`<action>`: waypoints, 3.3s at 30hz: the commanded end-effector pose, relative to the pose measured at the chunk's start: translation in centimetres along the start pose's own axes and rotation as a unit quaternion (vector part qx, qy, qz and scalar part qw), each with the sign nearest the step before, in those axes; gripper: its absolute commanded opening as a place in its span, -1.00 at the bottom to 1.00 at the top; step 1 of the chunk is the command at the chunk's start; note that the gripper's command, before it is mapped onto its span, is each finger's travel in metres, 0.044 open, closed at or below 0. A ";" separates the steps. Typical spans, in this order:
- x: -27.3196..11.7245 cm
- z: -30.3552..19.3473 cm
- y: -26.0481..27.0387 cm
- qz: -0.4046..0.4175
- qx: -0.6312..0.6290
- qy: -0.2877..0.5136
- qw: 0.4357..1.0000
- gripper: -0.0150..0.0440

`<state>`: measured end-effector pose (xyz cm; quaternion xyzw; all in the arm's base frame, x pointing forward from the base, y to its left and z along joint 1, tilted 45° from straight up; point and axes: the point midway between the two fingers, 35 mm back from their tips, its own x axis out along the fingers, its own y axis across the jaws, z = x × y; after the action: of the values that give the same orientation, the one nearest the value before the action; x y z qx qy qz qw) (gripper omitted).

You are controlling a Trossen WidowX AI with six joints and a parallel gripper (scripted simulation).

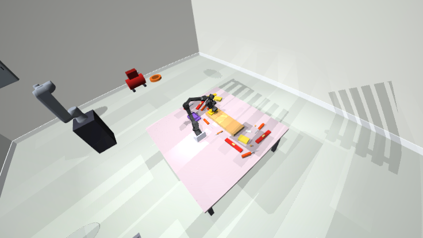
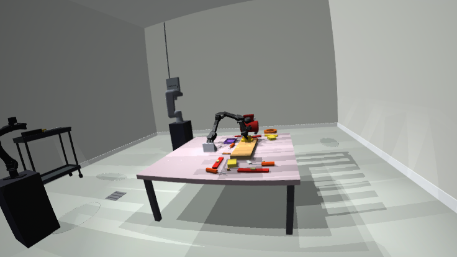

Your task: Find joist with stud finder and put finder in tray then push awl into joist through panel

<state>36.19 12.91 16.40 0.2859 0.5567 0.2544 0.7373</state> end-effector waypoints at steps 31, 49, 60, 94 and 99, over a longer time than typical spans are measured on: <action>0.1 -0.1 -7.5 0.000 0.000 0.001 1.000 -0.49; 0.1 -0.1 -13.3 -0.001 -0.001 0.001 1.000 -0.49; 0.0 -0.1 -16.8 -0.002 -0.001 0.001 1.000 -0.49; -0.1 -0.1 -27.7 -0.005 -0.003 0.001 1.000 -0.49; -0.2 -0.1 -29.3 -0.006 -0.003 0.001 1.000 -0.49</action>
<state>37.81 -7.07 -3.37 0.2815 0.5564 0.2547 0.7391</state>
